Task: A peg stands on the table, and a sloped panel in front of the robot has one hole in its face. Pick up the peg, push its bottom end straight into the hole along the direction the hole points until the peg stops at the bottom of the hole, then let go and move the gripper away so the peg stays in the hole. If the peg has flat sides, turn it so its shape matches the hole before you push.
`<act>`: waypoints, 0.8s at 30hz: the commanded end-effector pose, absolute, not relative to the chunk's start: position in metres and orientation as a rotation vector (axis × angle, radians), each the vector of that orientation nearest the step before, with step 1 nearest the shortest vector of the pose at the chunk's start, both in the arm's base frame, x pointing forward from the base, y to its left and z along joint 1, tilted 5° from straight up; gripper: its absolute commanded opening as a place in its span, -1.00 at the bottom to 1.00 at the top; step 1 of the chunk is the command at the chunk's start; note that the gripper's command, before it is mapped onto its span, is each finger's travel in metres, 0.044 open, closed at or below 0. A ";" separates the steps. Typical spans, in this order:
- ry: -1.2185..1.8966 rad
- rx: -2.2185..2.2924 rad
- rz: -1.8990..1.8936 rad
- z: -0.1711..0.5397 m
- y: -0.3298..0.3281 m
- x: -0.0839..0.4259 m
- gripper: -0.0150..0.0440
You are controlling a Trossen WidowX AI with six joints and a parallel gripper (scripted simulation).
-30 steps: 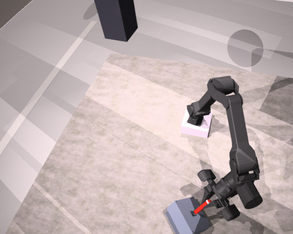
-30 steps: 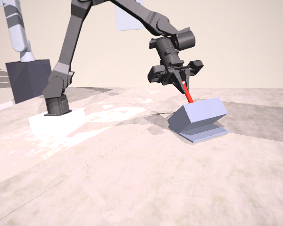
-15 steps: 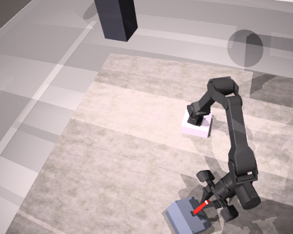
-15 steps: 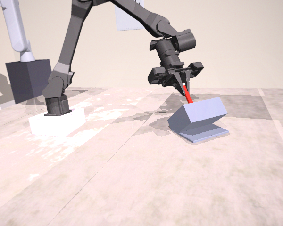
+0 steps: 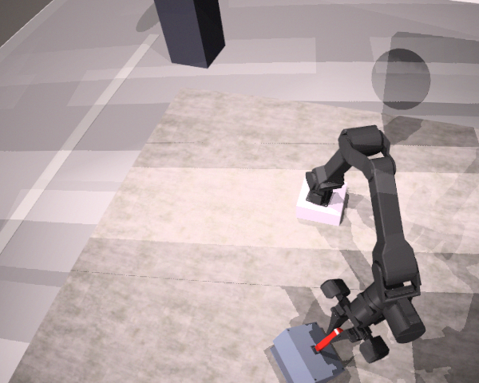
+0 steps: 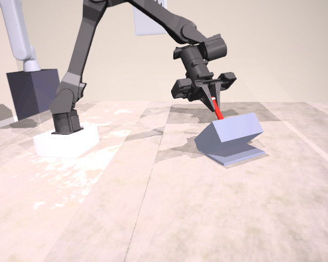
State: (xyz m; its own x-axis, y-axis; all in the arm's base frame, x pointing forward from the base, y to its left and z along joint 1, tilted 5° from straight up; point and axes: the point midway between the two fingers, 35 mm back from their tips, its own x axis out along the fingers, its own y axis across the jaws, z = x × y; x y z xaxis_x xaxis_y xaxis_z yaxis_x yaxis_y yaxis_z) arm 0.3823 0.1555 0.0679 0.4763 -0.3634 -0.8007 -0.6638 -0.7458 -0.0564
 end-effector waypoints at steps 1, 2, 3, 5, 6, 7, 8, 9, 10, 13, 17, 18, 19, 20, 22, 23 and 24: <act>0.864 -2.370 1.162 0.065 0.154 0.381 -0.49; 0.864 -2.370 1.162 0.065 0.154 0.381 -0.49; 0.864 -2.370 1.162 0.065 0.154 0.382 -0.49; 0.864 -2.370 1.162 0.064 0.154 0.382 -0.49; 0.864 -2.370 1.162 0.064 0.154 0.382 -0.49; 0.864 -2.370 1.162 0.063 0.153 0.382 -0.49; 0.864 -2.370 1.162 0.063 0.153 0.382 -0.49; 0.864 -2.370 1.162 0.063 0.153 0.382 -0.49; 0.864 -2.370 1.162 0.062 0.153 0.383 -0.49; 0.864 -2.370 1.162 0.061 0.152 0.383 -0.49; 0.864 -2.370 1.162 0.059 0.151 0.384 -0.49; 0.864 -2.370 1.162 0.059 0.151 0.385 -0.49; 0.864 -2.370 1.162 0.059 0.151 0.385 -0.49; 0.864 -2.370 1.162 0.058 0.151 0.385 -0.49; 0.864 -2.370 1.161 0.057 0.150 0.386 -0.49; 0.864 -2.370 1.161 0.057 0.150 0.386 -0.49; 0.864 -2.370 1.161 0.056 0.150 0.386 -0.49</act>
State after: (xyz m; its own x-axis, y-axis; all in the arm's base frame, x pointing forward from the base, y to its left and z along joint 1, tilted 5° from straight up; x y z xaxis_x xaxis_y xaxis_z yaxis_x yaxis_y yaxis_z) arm 0.3862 0.1504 0.0585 0.4761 -0.3660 -0.7996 -0.6648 -0.7451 -0.0548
